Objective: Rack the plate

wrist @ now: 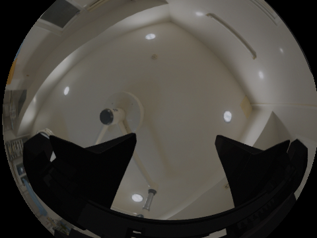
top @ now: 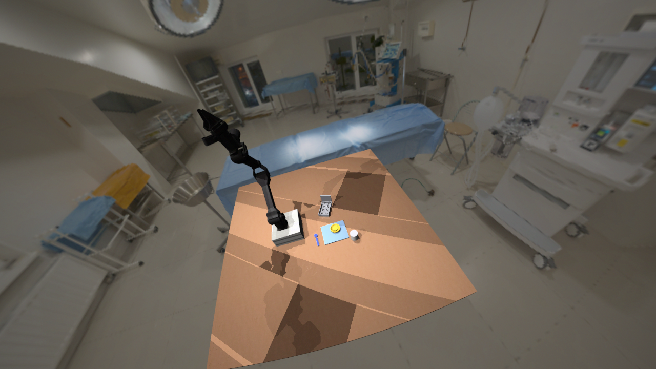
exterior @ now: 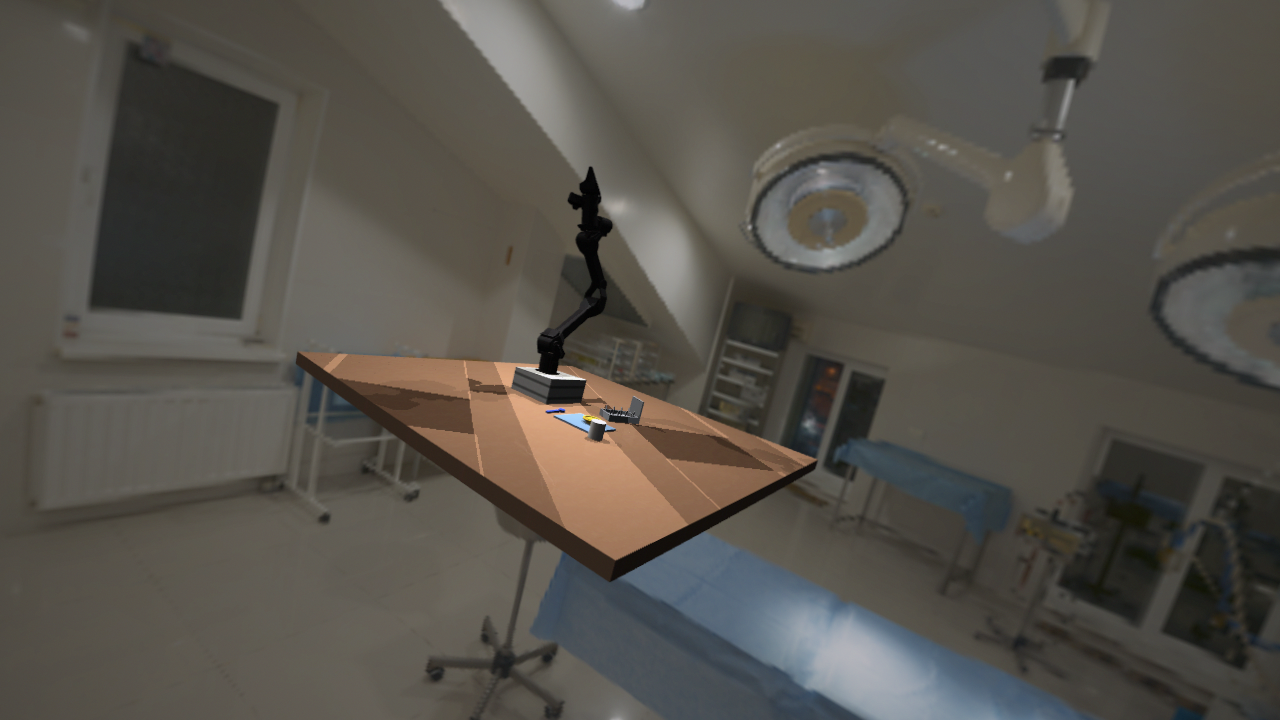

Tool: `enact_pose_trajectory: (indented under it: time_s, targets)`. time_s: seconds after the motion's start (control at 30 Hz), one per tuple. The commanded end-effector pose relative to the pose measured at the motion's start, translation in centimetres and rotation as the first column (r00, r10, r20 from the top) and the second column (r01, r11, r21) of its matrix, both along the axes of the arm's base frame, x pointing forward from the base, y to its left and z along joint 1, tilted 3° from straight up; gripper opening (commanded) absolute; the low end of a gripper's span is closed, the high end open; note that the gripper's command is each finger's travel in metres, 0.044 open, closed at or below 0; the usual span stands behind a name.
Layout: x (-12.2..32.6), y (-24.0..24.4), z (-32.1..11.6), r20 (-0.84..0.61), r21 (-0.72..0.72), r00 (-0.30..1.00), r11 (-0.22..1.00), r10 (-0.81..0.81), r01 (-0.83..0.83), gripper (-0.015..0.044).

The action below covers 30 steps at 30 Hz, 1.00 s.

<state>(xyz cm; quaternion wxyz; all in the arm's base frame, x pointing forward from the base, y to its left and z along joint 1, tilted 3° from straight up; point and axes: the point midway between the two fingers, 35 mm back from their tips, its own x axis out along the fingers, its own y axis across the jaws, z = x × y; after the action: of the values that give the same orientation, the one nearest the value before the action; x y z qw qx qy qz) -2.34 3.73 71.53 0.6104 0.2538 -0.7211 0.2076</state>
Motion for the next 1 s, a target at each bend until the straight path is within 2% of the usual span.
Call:
enact_pose_trajectory:
  time_s: [0.0, 0.53, 0.97]
  targets:
    - [0.4, -3.8, -0.1, -0.024, 0.096, 1.0, 0.995, -0.009, 0.011, 0.04]
    - [3.5, -14.9, -2.1, -0.207, 0.396, 0.975, 0.905, -0.076, 0.154, 0.04]
    - [7.8, -21.7, -5.3, -0.41, 0.529, 0.911, 0.803, -0.042, 0.275, 0.04]
